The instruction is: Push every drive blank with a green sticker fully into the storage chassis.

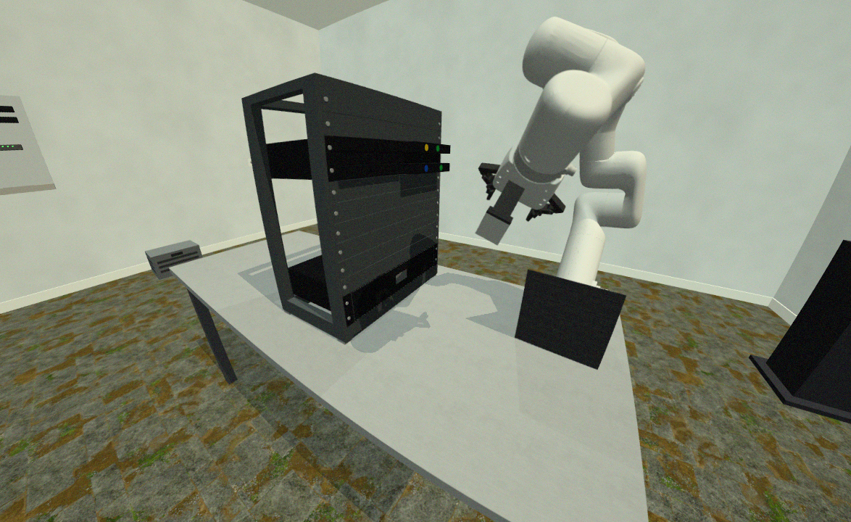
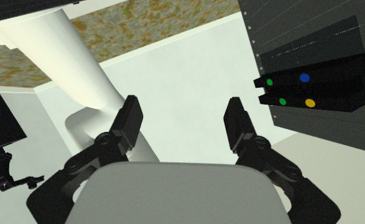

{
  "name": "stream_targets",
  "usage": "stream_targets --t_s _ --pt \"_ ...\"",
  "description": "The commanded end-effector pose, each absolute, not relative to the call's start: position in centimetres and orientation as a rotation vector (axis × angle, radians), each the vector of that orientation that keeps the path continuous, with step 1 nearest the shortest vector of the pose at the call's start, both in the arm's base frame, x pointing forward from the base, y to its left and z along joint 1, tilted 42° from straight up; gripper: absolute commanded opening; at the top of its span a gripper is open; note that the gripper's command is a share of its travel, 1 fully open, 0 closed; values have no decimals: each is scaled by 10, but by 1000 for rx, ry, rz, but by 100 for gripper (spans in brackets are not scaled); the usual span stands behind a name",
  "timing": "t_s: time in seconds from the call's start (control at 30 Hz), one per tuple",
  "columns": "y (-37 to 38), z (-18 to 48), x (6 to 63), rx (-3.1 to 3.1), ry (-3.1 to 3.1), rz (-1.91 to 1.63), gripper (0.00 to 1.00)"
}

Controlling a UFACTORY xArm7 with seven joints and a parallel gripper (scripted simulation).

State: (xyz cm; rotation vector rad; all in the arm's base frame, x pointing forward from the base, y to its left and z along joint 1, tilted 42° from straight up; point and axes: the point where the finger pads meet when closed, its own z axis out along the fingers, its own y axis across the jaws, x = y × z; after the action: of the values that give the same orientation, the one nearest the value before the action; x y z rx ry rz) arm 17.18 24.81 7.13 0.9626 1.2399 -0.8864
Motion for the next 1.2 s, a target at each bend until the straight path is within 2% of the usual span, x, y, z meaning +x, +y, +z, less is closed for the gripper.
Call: stream_targets --t_s 0.0,1.17 --pt "249 72 172 966 1241 -884 100" --pt "250 63 181 932 1257 -838 100"
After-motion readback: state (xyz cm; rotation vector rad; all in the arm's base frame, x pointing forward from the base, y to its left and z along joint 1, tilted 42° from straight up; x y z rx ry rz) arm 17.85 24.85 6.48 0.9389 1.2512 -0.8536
